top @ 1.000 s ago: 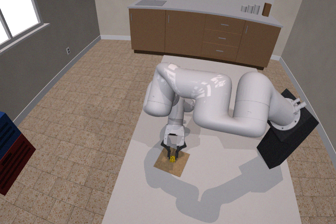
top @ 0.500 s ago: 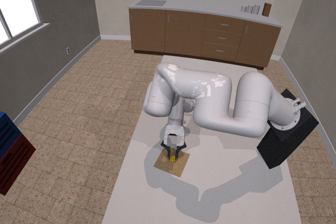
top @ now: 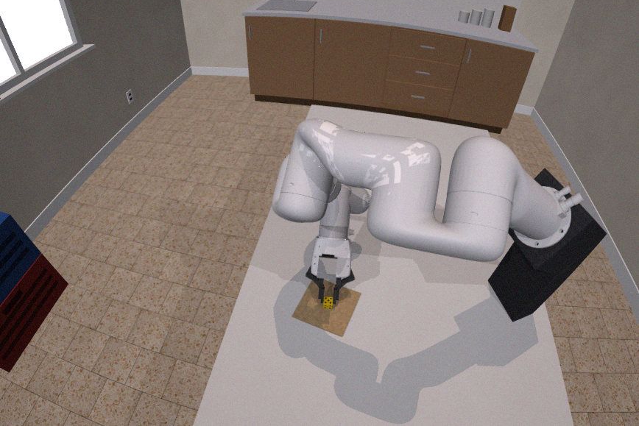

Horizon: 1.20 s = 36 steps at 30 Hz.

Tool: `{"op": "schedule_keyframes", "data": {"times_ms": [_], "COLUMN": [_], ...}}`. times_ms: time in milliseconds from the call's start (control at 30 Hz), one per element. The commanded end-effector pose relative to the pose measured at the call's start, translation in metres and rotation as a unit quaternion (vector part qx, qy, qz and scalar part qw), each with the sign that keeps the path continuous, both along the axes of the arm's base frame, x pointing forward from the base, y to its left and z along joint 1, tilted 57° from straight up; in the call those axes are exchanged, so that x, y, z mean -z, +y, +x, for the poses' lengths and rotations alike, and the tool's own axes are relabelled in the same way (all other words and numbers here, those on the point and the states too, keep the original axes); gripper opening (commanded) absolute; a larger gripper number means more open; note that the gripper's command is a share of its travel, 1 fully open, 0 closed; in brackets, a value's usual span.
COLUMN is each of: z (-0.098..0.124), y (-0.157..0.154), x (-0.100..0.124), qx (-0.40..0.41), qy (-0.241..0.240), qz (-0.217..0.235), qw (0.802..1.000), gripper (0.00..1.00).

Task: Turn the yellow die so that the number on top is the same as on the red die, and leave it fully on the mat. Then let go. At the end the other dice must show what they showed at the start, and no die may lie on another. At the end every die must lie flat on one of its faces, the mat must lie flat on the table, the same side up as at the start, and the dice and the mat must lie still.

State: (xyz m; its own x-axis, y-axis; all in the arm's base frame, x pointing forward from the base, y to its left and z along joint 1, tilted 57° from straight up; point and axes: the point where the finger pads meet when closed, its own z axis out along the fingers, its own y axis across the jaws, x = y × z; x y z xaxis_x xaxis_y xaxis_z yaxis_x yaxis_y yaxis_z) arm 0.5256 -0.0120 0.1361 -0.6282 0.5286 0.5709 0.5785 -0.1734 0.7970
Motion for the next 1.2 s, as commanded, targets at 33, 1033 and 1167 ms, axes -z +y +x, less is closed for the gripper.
{"op": "schedule_keyframes", "data": {"times_ms": [33, 1033, 1167], "z": [0.0000, 0.0000, 0.0000], "y": [-0.0007, -0.0007, -0.0007], "x": [-0.0007, -0.0007, -0.0007], "qx": [0.000, 0.000, 0.000], "qy": [-0.001, -0.001, -0.001], "qz": [0.000, 0.000, 0.000], "qw": [1.000, 1.000, 1.000], "gripper": [0.21, 0.29, 0.33]}}
